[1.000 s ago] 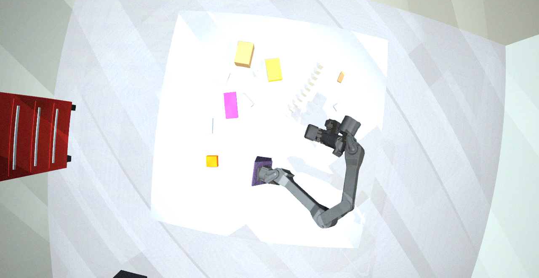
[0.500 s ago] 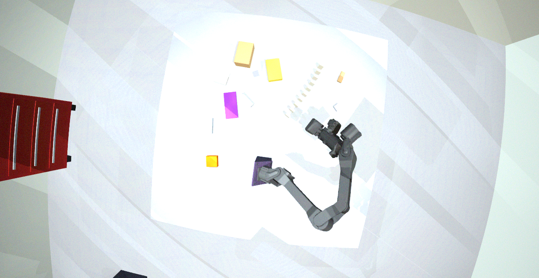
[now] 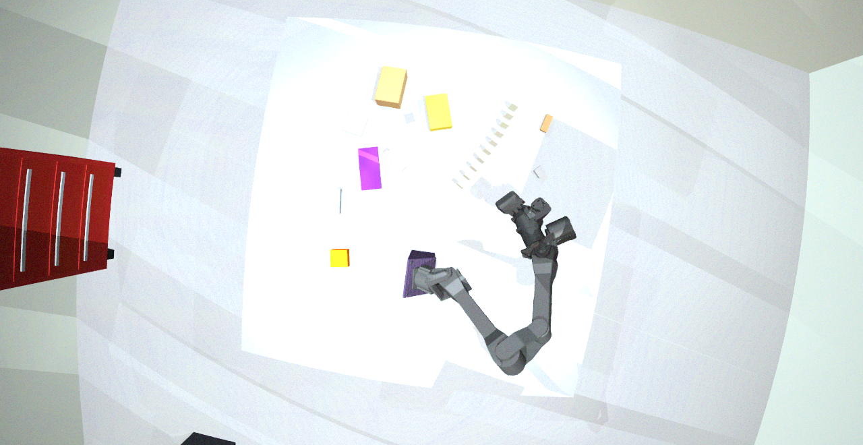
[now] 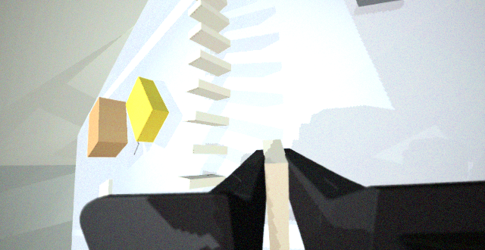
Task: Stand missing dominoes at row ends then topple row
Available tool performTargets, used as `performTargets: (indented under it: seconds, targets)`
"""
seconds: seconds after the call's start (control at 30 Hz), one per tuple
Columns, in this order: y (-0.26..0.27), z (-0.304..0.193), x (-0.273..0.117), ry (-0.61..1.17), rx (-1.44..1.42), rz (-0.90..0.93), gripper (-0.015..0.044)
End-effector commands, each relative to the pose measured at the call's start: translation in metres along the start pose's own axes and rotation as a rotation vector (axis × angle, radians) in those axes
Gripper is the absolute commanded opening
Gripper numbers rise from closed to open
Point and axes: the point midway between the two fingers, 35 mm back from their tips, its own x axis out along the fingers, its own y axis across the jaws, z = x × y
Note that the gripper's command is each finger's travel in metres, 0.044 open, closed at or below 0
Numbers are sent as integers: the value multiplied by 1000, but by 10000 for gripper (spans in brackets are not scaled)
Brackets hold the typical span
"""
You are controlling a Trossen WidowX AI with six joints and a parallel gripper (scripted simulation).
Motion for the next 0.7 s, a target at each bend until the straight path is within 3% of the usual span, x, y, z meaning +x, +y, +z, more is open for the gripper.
performTargets:
  seconds: [0.0,0.67]
  targets:
    - [-6,4,-1,-94,-6,26,30]
    - [-33,13,-31,-521,-161,70,30]
